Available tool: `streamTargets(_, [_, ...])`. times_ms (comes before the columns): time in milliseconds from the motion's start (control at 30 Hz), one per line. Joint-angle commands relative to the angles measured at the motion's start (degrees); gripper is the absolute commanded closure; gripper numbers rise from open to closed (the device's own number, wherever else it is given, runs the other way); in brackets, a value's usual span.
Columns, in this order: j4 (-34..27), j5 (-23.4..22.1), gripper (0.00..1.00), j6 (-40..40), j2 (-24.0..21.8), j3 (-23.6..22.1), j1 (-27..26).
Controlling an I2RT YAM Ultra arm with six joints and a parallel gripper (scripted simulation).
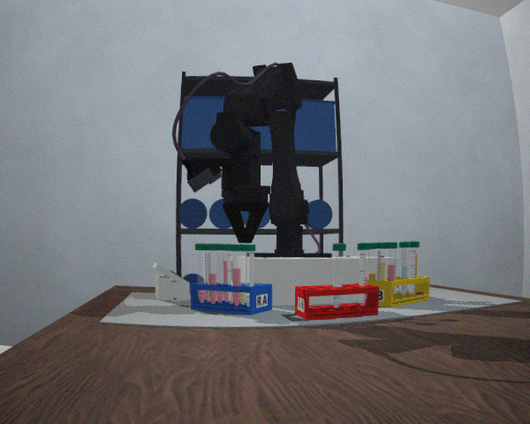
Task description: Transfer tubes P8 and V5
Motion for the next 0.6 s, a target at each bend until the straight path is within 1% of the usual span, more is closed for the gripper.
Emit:
streamTargets(0, [1.0, 0.0, 0.7, 0.1, -1.7, -1.2, -0.1])
streamTargets(100, [1.1, 0.0, 0.7, 0.1, -1.8, -1.4, -0.1])
streamTargets(167, [1.3, 0.0, 0.7, 0.1, -1.8, -0.4, -0.2])
streamTargets(267, [1.6, 0.0, 0.7, 0.1, -1.7, -1.7, -0.2])
streamTargets(367, [1.8, 0.0, 0.7, 0.1, -1.6, -1.4, -0.2])
streamTargets(500, [2.0, 0.0, 0.7, 0.0, -1.6, -2.0, -0.2])
streamTargets(533, [1.9, 0.0, 0.7, 0.0, -1.6, -0.3, -0.2])
streamTargets(567, [2.2, 0.0, 0.7, 0.0, -1.6, -0.5, -0.2])
